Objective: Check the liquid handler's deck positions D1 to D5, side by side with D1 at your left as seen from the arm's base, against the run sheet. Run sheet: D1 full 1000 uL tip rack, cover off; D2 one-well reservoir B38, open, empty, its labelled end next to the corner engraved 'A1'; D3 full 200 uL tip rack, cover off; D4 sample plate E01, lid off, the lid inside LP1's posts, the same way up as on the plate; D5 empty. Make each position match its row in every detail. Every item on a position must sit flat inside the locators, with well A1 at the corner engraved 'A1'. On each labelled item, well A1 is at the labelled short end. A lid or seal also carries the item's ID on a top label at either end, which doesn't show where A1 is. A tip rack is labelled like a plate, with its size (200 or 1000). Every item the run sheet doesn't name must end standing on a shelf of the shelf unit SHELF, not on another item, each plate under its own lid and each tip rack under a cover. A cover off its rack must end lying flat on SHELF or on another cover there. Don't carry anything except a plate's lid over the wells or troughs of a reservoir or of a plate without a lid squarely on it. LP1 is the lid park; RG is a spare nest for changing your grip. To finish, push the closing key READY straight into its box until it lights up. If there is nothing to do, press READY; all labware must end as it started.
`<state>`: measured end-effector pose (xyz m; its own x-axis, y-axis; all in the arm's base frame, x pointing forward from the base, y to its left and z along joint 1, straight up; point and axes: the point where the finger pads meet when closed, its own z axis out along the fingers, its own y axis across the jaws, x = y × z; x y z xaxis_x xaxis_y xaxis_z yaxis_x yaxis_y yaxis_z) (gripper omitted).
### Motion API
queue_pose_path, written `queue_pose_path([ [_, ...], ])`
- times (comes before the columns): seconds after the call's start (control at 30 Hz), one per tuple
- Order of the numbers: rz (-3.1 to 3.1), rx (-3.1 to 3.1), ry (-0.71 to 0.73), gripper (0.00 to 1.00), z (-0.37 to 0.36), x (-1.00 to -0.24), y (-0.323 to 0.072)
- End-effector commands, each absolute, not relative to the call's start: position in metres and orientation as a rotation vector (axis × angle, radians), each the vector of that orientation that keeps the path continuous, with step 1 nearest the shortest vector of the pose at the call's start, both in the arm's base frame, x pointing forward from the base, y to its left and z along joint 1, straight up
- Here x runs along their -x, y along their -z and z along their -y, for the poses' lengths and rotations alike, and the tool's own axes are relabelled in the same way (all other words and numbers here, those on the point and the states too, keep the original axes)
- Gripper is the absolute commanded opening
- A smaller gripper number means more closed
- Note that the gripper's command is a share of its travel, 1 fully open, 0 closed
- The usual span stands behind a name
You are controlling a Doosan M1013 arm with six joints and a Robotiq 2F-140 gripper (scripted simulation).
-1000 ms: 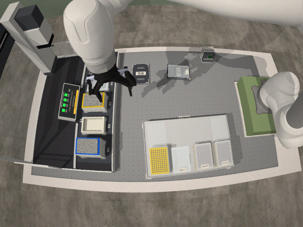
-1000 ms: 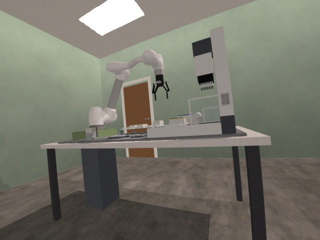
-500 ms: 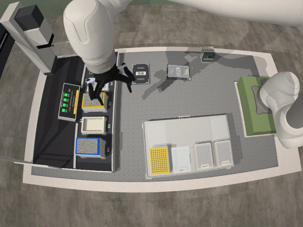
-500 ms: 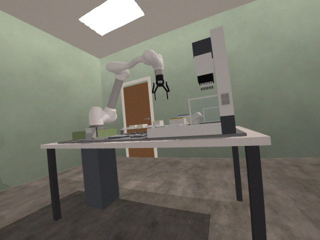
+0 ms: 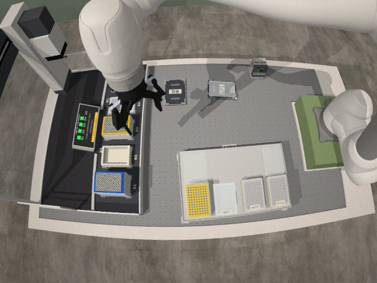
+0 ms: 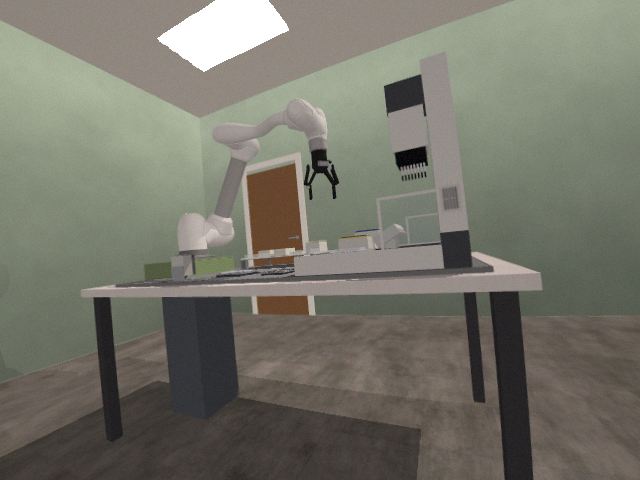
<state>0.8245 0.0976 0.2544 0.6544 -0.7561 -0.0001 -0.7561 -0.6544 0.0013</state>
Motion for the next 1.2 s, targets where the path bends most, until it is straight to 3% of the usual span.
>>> queue_pose_path([
  [0.0,1.231,-2.890,-0.001,0.79,-0.097,-0.825,-0.256],
  [0.53,0.816,-3.034,-0.001,0.79,-0.139,-0.823,-0.256],
  [1.17,0.291,-3.128,-0.001,0.79,-0.139,-0.823,-0.256],
])
